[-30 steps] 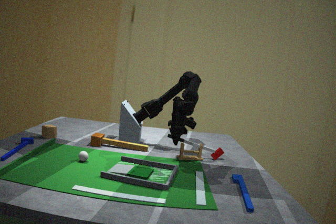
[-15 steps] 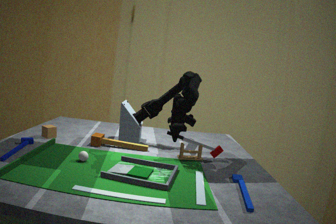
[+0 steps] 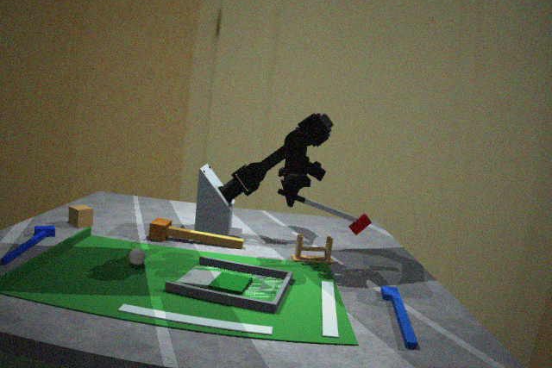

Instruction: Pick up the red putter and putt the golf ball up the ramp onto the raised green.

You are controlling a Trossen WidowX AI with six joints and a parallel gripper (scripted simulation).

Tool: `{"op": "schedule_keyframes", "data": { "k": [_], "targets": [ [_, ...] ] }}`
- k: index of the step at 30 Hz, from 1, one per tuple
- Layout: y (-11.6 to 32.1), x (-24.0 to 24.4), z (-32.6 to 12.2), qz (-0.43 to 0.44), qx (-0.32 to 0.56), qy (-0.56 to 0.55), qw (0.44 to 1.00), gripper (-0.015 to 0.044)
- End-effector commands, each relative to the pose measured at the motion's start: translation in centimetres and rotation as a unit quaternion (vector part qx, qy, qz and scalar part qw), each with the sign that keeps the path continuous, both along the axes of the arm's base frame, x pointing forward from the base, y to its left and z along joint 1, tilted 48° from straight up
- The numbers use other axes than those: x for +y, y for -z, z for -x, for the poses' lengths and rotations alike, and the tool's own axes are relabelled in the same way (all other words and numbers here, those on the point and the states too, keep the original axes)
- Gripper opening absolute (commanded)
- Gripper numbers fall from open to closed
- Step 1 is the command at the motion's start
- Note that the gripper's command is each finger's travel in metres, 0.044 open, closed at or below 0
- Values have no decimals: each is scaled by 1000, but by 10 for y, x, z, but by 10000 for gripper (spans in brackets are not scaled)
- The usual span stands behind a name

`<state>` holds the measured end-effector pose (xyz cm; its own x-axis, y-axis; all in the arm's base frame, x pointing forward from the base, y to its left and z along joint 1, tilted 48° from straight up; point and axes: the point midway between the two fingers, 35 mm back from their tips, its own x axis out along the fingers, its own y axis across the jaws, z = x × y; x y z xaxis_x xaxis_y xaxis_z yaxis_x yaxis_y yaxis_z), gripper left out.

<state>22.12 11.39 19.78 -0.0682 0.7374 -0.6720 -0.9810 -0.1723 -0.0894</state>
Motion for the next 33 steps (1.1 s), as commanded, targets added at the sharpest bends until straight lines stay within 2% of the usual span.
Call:
{"op": "schedule_keyframes", "data": {
  "k": [1,15,33],
  "targets": [
    [1,-1,-1,1,2,2,1000,0],
    [52,-54,-45,35,141,157,977,0],
    [126,-131,-63,57,316,335,886,0]
  ]
}}
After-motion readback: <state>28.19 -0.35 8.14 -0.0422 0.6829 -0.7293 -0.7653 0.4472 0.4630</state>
